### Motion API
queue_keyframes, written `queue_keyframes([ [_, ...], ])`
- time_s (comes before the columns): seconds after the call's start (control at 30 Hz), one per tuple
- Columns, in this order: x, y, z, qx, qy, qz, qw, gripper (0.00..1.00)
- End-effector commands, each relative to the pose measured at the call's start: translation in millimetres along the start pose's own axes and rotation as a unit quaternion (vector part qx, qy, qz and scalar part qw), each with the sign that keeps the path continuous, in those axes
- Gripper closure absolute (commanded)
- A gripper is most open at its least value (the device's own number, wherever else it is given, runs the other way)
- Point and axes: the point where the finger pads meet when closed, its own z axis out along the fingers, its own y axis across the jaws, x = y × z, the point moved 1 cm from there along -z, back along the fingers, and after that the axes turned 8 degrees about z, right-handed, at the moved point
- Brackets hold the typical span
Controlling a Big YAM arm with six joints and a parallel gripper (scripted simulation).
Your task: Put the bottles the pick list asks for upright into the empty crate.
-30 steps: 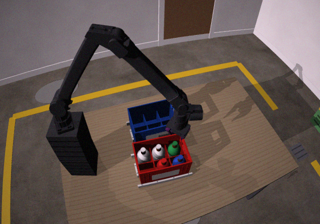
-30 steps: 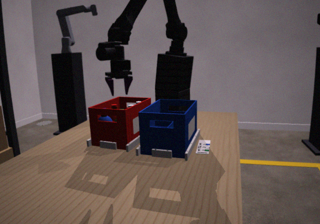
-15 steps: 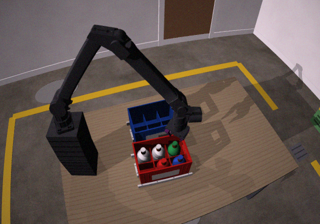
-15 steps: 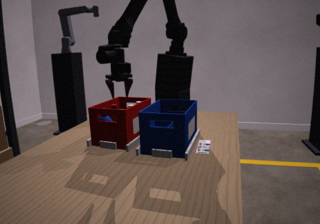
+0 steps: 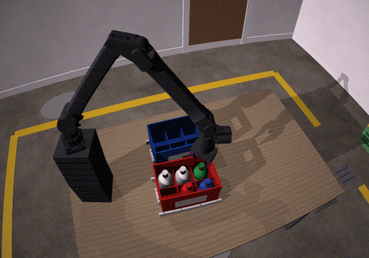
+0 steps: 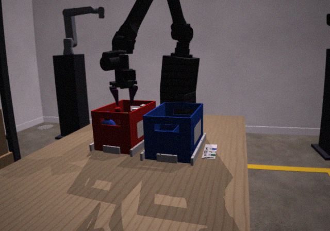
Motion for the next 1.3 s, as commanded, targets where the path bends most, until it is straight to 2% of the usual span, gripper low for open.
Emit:
queue_keyframes([
  [0.0, -22, -13, 0.2, 0.016, -0.018, -0.003, 1.000, 0.39],
  [0.1, -25, -15, -2.5, 0.021, -0.022, -0.004, 1.000, 0.39],
  [0.6, -22, -12, 21.9, 0.016, -0.018, -0.003, 1.000, 0.39],
  [0.8, -25, -17, 17.5, 0.022, -0.024, -0.003, 0.999, 0.39],
  [0.83, -20, -13, 29.1, 0.016, -0.018, -0.001, 1.000, 0.39],
  [1.27, -24, -13, 43.2, 0.018, -0.020, -0.003, 1.000, 0.39],
])
